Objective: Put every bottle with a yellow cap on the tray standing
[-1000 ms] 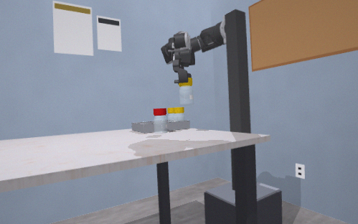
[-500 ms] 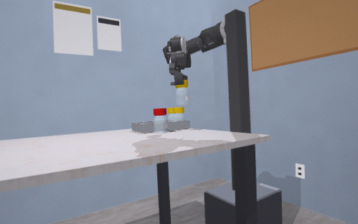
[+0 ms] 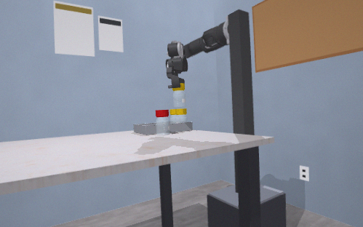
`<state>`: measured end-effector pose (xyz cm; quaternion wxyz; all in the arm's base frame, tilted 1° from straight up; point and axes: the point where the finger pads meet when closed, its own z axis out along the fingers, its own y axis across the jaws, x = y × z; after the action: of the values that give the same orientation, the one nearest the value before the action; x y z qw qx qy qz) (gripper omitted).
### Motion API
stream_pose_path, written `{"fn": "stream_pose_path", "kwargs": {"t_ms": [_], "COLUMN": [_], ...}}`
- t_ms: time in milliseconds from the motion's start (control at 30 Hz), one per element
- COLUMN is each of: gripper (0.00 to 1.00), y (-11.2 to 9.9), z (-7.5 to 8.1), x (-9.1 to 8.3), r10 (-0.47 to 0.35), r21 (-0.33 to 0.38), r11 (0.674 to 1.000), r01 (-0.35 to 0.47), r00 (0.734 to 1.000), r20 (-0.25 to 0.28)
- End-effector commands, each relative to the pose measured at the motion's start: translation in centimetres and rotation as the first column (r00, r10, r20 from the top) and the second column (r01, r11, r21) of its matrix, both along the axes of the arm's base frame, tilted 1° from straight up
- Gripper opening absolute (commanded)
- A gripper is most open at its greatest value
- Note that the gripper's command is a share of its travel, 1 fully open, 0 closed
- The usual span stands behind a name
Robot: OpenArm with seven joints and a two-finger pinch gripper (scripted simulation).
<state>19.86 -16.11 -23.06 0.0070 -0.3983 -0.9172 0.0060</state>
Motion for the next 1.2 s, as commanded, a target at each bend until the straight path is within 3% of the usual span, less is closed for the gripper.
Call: {"fn": "stream_pose_path", "kwargs": {"t_ms": [0, 467, 833, 1167], "gripper": [0.0, 0.0, 0.0, 0.0], "y": [-0.6, -4.3, -4.5, -4.5], "z": [0.2, 0.1, 0.1, 0.1], "x": [0.0, -0.8, -0.9, -0.9], "r10": [0.026, 0.027, -0.001, -0.114], "r21": [0.02, 0.019, 0.012, 0.013], "r11": [0.999, 0.999, 1.0, 0.993], "r01": [-0.026, -0.027, 0.001, 0.114], "r00": [1.0, 1.0, 1.0, 0.993], "r20": [0.011, 0.01, 0.007, 0.006]}}
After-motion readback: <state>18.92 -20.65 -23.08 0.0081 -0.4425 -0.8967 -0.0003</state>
